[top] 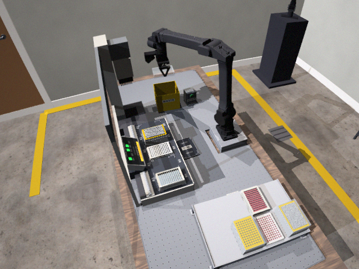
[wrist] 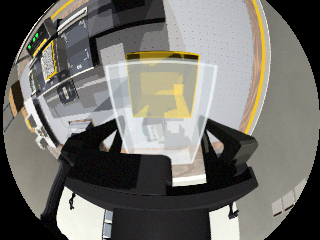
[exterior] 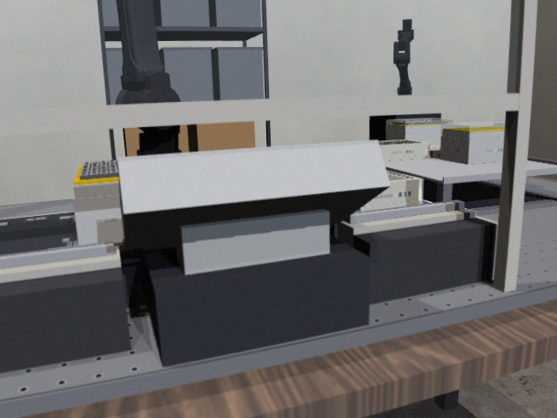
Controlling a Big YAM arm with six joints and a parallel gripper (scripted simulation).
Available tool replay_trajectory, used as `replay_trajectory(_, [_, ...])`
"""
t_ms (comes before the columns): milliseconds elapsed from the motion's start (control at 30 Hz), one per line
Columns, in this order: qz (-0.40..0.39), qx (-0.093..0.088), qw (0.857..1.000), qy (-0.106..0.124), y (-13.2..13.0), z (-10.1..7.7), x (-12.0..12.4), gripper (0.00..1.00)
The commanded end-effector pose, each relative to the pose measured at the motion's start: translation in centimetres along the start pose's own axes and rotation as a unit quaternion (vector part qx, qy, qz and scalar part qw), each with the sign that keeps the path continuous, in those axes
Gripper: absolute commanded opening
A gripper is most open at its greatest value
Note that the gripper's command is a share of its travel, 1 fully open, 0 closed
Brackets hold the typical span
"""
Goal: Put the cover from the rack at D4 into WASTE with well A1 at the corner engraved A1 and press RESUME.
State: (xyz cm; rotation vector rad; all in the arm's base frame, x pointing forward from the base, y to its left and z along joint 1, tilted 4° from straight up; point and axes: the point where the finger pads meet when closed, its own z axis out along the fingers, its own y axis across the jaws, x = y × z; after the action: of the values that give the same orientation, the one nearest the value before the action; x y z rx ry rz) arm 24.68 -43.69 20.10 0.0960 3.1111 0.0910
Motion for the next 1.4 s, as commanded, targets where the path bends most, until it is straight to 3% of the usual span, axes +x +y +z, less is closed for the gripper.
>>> replay_trajectory(0, [0.01,0.011,1.0,-0.008,-0.1,-1.6,1.2,0.0])
replay_trajectory(133, [0.009,0.022,1.0,-0.015,-0.6,-2.6,0.8,0.0])
replay_trajectory(233, [0.004,0.019,1.0,-0.013,-0.8,-1.8,0.0,0.0])
replay_trajectory(700, [0.006,0.012,1.0,-0.009,-0.2,-1.6,1.3,0.0])
replay_trajectory(1367, [0.006,0.014,1.0,-0.01,-0.5,-1.8,1.4,0.0])
